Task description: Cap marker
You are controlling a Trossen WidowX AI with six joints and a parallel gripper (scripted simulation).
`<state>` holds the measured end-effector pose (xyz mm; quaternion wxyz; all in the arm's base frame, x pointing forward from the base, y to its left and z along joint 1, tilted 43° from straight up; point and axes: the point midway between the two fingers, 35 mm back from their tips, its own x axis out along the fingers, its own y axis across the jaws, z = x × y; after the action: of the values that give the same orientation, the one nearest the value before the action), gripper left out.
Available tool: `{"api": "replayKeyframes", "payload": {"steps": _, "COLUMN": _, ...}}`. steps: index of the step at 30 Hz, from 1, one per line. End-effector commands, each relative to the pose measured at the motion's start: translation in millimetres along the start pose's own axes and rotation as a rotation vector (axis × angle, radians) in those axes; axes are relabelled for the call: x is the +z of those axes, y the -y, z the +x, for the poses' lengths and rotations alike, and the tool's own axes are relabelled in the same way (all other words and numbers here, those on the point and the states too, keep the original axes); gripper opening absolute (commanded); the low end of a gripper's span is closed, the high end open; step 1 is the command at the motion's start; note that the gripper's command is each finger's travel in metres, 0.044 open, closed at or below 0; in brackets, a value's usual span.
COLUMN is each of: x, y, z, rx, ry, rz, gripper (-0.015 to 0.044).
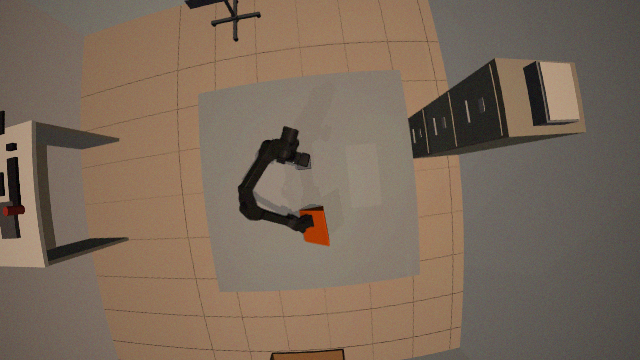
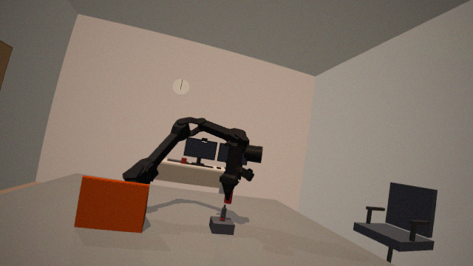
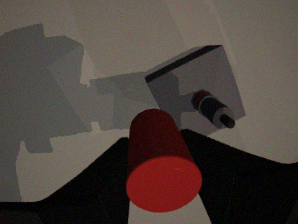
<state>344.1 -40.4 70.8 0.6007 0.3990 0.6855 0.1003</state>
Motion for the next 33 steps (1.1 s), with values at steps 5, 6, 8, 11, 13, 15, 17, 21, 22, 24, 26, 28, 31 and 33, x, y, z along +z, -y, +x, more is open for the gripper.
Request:
{"api": "replayKeyframes", "payload": {"steps": 5, "x": 0.1, "y": 28.5, "z": -12.1, "rx": -0.006, "ry": -0.003, "rz": 0.000, "gripper": 0.0000}}
{"api": "replayKeyframes", "payload": {"steps": 6, "x": -0.1, "y": 32.1, "z": -13.7, "rx": -0.005, "ry": -0.003, "rz": -0.001, "gripper": 0.0000}}
{"api": "replayKeyframes", "payload": {"steps": 8, "x": -0.7, "y": 39.4, "z": -16.9, "rx": -0.004, "ry": -0.004, "rz": -0.001, "gripper": 0.0000}}
{"api": "replayKeyframes", "payload": {"steps": 11, "x": -1.7, "y": 49.2, "z": -21.4, "rx": 0.000, "ry": -0.006, "rz": -0.001, "gripper": 0.0000}}
{"api": "replayKeyframes", "payload": {"steps": 13, "x": -2.0, "y": 51.4, "z": -22.4, "rx": 0.001, "ry": -0.007, "rz": -0.002, "gripper": 0.0000}}
{"api": "replayKeyframes", "payload": {"steps": 15, "x": -2.0, "y": 51.4, "z": -21.4, "rx": 0.001, "ry": -0.007, "rz": -0.002, "gripper": 0.0000}}
{"api": "replayKeyframes", "payload": {"steps": 17, "x": -2.1, "y": 51.3, "z": -18.7, "rx": 0.002, "ry": -0.007, "rz": -0.002, "gripper": 0.0000}}
{"api": "replayKeyframes", "payload": {"steps": 21, "x": -2.2, "y": 51.3, "z": -16.3, "rx": 0.002, "ry": -0.007, "rz": -0.002, "gripper": 0.0000}}
{"api": "replayKeyframes", "payload": {"steps": 22, "x": -2.1, "y": 51.3, "z": -15.8, "rx": 0.002, "ry": -0.007, "rz": -0.002, "gripper": 0.0000}}
{"api": "replayKeyframes", "payload": {"steps": 24, "x": -2.0, "y": 51.2, "z": -14.0, "rx": 0.002, "ry": -0.007, "rz": -0.002, "gripper": 0.0000}}
{"api": "replayKeyframes", "payload": {"steps": 26, "x": -1.8, "y": 51.2, "z": -11.2, "rx": 0.002, "ry": -0.007, "rz": -0.002, "gripper": 0.0000}}
{"api": "replayKeyframes", "payload": {"steps": 28, "x": -1.5, "y": 51.2, "z": -7.9, "rx": 0.002, "ry": -0.006, "rz": -0.002, "gripper": 0.0000}}
{"api": "replayKeyframes", "payload": {"steps": 31, "x": -1.3, "y": 51.2, "z": -3.0, "rx": 0.002, "ry": -0.006, "rz": -0.002, "gripper": 0.0000}}
{"api": "replayKeyframes", "payload": {"steps": 33, "x": -1.2, "y": 51.1, "z": 0.2, "rx": 0.002, "ry": -0.006, "rz": -0.002, "gripper": 0.0000}}
